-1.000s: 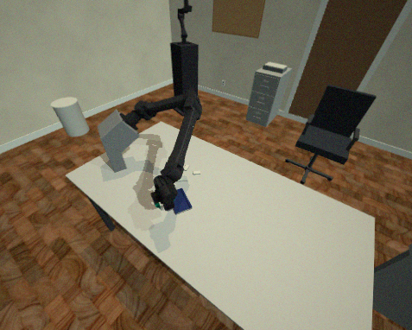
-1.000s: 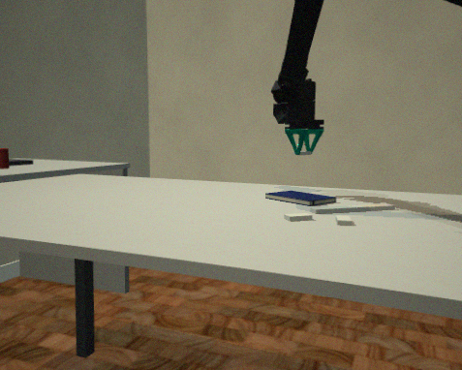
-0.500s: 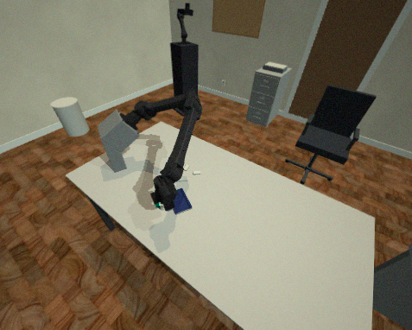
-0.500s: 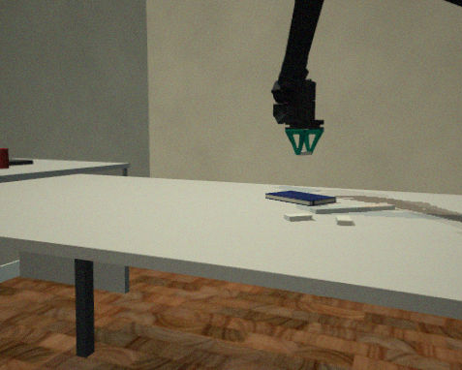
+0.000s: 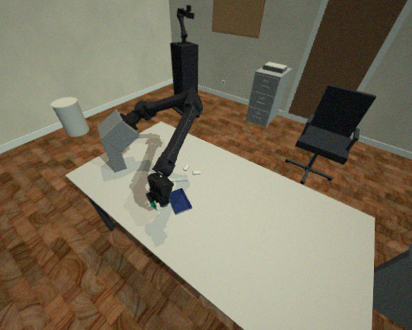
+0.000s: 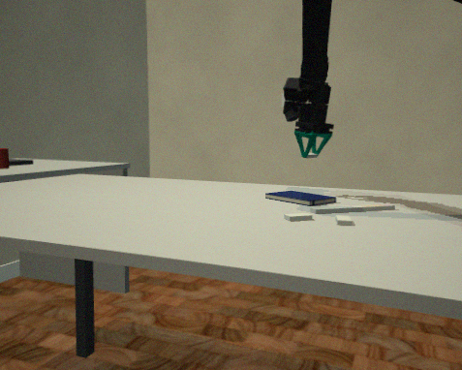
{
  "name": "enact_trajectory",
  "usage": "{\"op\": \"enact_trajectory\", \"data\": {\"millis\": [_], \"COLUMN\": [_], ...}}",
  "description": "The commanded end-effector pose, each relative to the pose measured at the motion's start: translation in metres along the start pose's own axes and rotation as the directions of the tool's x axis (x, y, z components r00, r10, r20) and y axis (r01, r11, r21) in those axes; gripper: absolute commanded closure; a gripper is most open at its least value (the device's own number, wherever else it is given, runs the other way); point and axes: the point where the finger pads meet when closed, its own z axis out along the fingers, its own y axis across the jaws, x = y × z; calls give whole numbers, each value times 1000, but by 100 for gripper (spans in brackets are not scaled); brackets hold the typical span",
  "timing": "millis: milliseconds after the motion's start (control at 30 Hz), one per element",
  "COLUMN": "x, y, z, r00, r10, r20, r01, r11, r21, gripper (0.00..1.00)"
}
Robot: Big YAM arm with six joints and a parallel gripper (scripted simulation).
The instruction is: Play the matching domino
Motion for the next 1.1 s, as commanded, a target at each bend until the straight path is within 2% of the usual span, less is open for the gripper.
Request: {"op": "enact_trajectory", "data": {"millis": [0, 233, 267, 400, 567, 800, 833, 1067], "x": [-23, -23, -8, -17, -28, -28, -25, -22], "y": [6, 6, -3, 9, 22, 22, 1, 29], "z": [-18, -18, -8, -14, -20, -20, -28, -12], "r00": [978, 978, 985, 944, 861, 861, 848, 681], "r10": [59, 59, 23, 37, 55, 55, 40, 49], "r20": [202, 202, 174, 327, 506, 506, 528, 730], "r01": [-58, -58, -25, -39, -55, -55, -60, -53], "r11": [998, 998, 1000, 999, 998, 998, 998, 998], "r21": [-10, -10, 8, 0, -14, -14, 22, -18], "gripper": [52, 52, 52, 52, 52, 52, 52, 52]}}
